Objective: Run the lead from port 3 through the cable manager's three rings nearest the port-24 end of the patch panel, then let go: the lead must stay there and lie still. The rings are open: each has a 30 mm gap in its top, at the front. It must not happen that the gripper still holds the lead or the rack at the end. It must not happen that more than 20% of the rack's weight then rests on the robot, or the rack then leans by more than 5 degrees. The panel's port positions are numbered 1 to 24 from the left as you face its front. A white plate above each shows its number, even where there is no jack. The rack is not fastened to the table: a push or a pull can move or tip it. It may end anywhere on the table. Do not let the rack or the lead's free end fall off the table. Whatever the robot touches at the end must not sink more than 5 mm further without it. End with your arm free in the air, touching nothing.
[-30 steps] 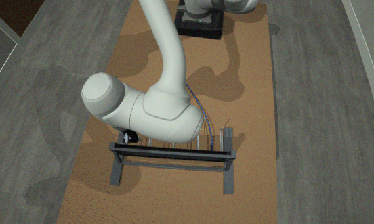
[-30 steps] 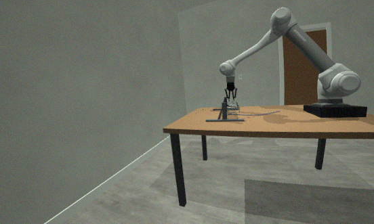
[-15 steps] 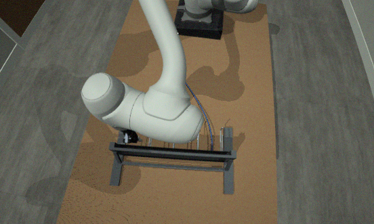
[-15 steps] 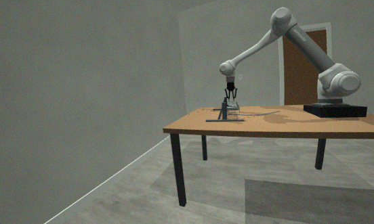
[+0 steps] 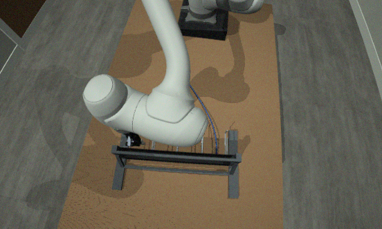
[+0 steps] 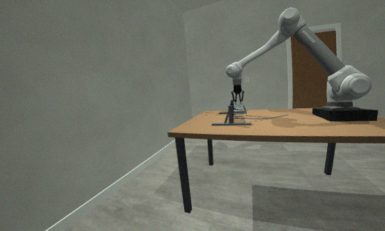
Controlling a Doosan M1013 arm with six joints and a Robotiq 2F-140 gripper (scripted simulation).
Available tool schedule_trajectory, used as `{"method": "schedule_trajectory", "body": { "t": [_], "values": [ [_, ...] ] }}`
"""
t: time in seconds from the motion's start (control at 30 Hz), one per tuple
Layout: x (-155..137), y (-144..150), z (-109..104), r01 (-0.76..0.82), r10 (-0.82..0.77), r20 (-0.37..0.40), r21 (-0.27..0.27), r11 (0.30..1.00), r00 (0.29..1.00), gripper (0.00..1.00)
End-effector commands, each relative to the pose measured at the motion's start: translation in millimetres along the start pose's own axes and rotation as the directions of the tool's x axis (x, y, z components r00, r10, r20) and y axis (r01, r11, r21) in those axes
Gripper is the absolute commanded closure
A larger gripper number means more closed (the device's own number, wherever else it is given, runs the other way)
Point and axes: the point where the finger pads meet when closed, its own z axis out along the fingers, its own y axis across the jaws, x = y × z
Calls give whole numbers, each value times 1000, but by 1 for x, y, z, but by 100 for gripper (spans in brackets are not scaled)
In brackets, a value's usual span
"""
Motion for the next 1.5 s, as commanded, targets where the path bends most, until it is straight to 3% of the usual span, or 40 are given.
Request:
{"method": "schedule_trajectory", "body": {
  "t": [0.0, 0.4, 1.17, 1.47],
  "values": [
    [-2, -4, -2, 3, -3, -2, 2, 1000, 1000, 80],
    [-2, -4, -9, 3, -3, -2, 2, 1000, 1000, 80],
    [-2, -3, -70, 3, -3, -2, 2, 1000, 1000, 80],
    [-2, -3, -80, 3, -3, -2, 2, 1000, 1000, 80]
  ]
}}
